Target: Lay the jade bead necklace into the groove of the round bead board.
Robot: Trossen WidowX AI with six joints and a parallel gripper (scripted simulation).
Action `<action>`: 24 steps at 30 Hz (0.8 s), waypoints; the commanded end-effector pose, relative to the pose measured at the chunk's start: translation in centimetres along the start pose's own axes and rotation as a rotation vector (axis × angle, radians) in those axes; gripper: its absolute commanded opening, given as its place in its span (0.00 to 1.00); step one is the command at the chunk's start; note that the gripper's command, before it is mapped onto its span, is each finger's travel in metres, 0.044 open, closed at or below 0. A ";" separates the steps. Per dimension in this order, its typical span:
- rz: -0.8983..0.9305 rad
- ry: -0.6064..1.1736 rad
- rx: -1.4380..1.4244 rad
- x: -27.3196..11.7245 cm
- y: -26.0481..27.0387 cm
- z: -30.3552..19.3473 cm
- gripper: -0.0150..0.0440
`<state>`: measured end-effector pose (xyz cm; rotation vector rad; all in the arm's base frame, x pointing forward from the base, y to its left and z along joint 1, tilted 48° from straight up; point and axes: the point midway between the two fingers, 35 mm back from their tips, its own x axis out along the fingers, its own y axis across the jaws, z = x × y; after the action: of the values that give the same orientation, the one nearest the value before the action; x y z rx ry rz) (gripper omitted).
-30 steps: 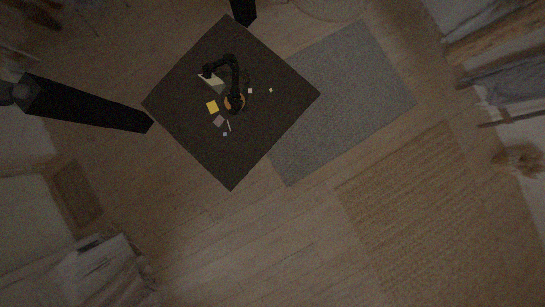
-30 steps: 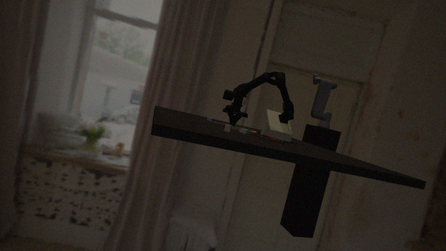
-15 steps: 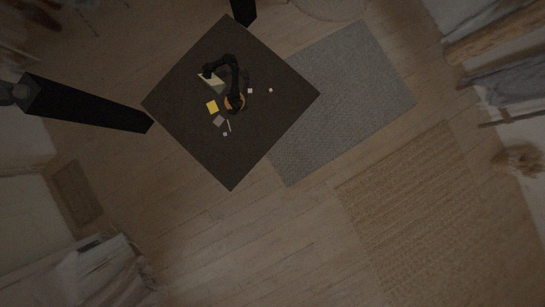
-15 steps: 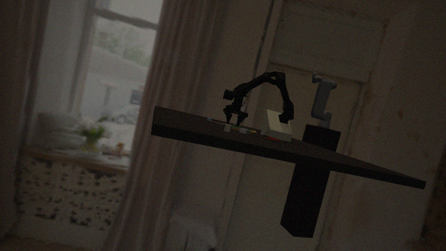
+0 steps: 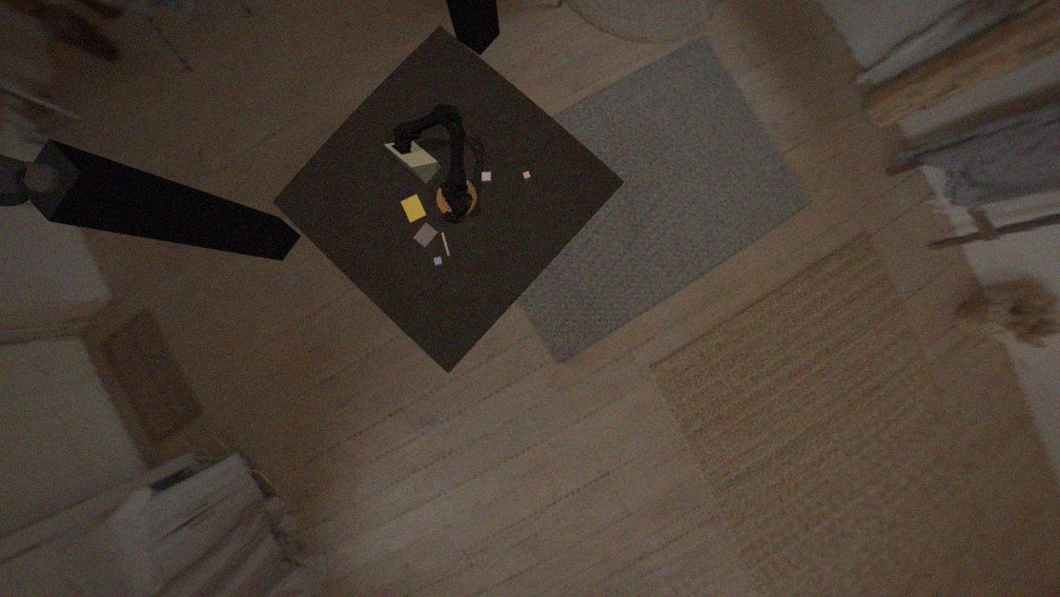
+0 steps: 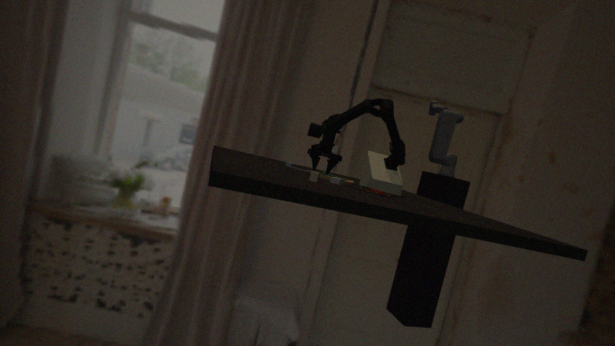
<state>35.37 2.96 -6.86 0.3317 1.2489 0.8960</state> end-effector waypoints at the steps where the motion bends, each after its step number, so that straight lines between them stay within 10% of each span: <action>1: -0.001 0.000 -0.004 -0.2 0.0 0.0 0.96; 12: -0.002 0.001 0.062 -2.6 0.1 -1.1 0.47; 24: -0.006 -0.005 0.054 -1.6 -0.1 -0.9 0.46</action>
<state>34.69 1.11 -5.70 0.3630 1.2633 0.8564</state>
